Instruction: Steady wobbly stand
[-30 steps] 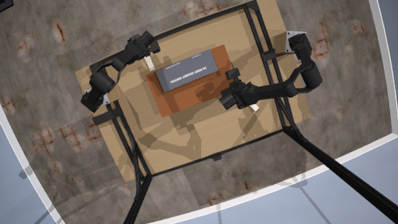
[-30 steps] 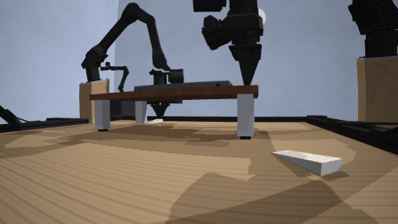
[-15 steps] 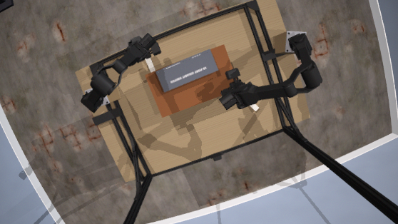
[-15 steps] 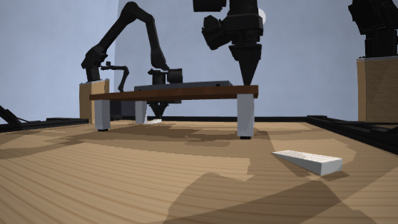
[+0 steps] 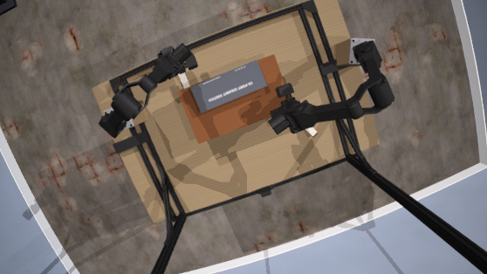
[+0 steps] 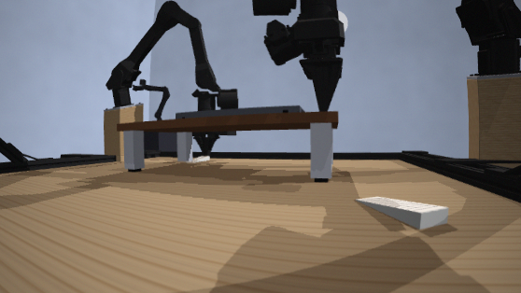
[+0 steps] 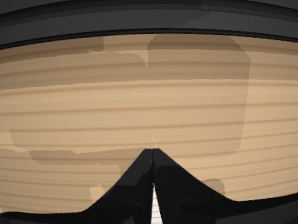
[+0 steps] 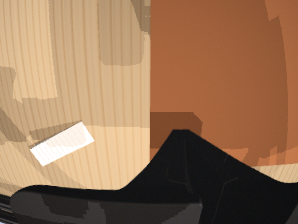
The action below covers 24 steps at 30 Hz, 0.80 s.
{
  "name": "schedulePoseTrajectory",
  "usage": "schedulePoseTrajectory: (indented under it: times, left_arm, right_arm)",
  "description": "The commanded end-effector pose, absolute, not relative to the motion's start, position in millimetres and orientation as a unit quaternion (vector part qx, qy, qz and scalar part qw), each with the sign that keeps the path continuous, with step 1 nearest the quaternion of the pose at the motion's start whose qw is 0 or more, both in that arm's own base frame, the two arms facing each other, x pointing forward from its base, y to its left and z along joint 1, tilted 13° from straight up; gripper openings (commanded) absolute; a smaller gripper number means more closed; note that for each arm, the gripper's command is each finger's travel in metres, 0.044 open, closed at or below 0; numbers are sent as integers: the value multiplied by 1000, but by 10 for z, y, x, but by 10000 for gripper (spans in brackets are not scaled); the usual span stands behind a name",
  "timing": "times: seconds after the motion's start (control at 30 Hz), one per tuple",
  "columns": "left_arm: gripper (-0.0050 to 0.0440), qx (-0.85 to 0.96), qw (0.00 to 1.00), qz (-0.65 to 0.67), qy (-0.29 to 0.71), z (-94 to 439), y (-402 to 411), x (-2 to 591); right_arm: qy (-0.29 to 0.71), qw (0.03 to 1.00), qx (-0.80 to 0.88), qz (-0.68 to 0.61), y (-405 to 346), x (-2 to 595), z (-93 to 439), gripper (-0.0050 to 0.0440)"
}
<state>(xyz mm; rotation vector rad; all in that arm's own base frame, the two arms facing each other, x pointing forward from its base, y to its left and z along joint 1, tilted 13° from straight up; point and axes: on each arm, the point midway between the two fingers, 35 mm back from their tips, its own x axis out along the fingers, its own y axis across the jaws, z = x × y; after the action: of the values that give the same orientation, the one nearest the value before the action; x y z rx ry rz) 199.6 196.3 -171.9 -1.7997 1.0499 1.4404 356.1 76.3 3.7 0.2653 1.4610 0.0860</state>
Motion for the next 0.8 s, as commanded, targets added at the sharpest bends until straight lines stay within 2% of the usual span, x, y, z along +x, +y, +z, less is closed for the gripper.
schedulePoseTrajectory:
  times: [0.0, 0.77]
  left_arm:
    - [0, -678, 302, 541, 395, -1700, 1925, 2021]
    - [0, -678, 302, 541, 395, -1673, 1831, 2077]
  right_arm:
    - [670, 732, 119, 34, 749, 3551, -49, 0]
    - [670, 732, 119, 34, 749, 3551, -49, 0]
